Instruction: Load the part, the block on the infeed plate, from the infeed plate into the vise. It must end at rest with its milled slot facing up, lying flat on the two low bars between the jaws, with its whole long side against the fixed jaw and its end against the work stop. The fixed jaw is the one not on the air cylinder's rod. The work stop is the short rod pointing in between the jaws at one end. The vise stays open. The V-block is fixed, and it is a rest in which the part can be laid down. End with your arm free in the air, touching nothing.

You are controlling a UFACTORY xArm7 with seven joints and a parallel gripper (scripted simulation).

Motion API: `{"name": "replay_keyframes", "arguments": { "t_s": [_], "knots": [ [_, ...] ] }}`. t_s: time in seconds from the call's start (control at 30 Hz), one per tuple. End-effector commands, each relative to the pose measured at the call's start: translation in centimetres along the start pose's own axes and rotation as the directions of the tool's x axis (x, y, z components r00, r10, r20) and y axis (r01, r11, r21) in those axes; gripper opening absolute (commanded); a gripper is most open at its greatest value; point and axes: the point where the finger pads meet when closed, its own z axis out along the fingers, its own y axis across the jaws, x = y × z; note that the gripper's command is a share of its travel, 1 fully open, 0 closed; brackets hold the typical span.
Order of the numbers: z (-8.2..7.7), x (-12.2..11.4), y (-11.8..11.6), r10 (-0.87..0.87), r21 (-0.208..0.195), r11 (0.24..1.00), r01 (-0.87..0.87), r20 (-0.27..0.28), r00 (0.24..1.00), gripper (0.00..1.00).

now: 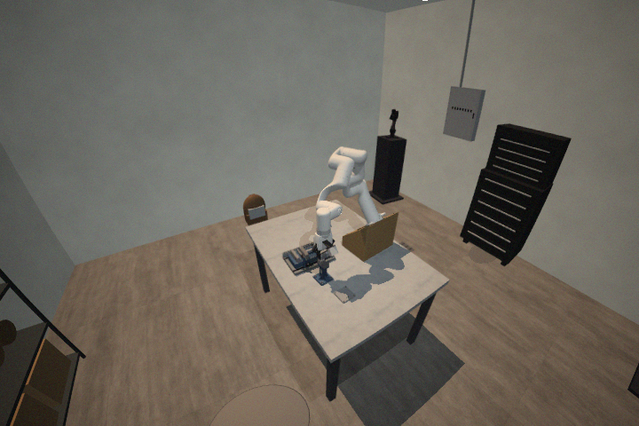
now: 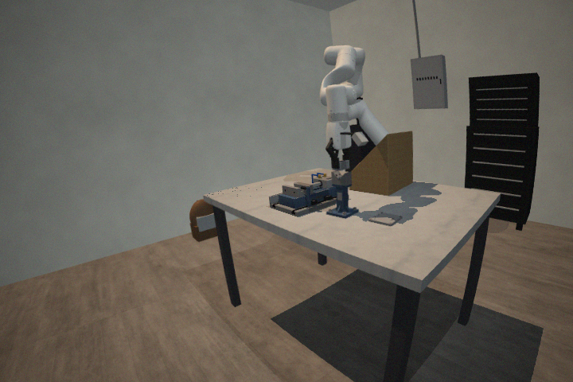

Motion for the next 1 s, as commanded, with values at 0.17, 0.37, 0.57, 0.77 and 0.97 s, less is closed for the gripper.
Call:
{"name": "replay_keyframes", "arguments": {
  "t_s": [0.17, 0.37, 0.57, 0.77, 0.97],
  "knots": [
    [-0.2, 0.1, 0.1, 0.000, -0.004, 1.000, 0.000, -0.002, 1.000, 0.00],
    [-0.5, 0.1, 0.1, 0.000, -0.004, 1.000, 0.000, -0.002, 1.000, 0.00],
    [-1.1, 0.1, 0.1, 0.000, -0.004, 1.000, 0.000, -0.002, 1.000, 0.00],
    [-1.7, 0.1, 0.1, 0.000, -0.004, 1.000, 0.000, -0.002, 1.000, 0.00],
    [-2.6, 0.1, 0.1, 0.000, -0.004, 1.000, 0.000, -0.002, 1.000, 0.00]
  ]
}}
